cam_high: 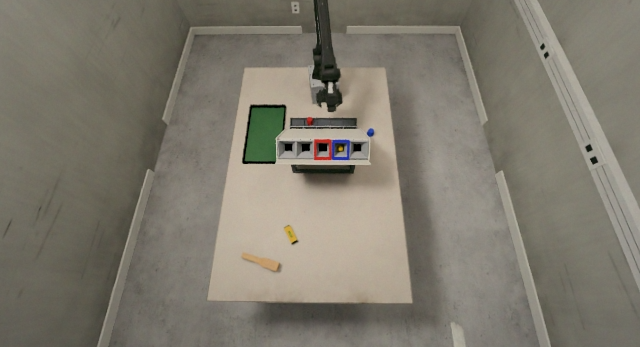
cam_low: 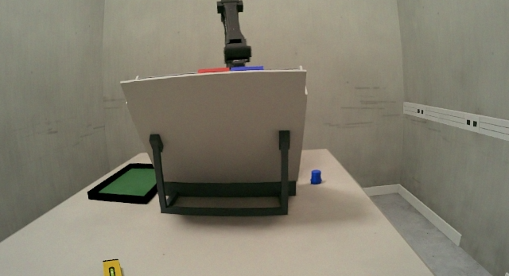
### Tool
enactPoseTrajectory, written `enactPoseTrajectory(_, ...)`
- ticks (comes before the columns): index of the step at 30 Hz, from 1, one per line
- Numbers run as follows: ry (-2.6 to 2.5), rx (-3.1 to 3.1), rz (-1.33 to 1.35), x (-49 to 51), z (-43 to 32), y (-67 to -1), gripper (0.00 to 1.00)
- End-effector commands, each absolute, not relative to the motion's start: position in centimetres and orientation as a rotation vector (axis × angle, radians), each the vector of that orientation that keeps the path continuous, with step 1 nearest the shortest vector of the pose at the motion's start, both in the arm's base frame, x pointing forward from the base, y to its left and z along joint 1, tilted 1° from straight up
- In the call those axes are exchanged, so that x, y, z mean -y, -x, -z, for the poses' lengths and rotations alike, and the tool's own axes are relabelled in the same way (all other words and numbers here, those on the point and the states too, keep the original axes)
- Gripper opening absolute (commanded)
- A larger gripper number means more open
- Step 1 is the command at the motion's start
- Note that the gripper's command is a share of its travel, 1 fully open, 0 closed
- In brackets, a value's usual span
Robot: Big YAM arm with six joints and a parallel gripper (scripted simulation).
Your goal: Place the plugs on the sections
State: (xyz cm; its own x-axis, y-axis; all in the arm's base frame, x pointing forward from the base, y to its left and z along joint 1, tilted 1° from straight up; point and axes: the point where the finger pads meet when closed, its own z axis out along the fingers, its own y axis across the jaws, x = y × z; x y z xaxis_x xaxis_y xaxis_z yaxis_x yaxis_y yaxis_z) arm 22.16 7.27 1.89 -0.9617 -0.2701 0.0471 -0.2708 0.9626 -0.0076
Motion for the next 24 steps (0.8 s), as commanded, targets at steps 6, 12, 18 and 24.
enactPoseTrajectory(6, -0.265, 3.141, -0.034, -11.6, -4.4, -24.4, 0.87)
enactPoseTrajectory(12, -0.266, 3.144, -0.031, -12.8, -4.6, -24.4, 0.87)
enactPoseTrajectory(18, -0.267, 3.147, -0.028, -14.0, -4.9, -24.4, 0.87)
enactPoseTrajectory(24, -0.276, 3.143, -0.028, -17.4, -3.6, -24.6, 0.87)
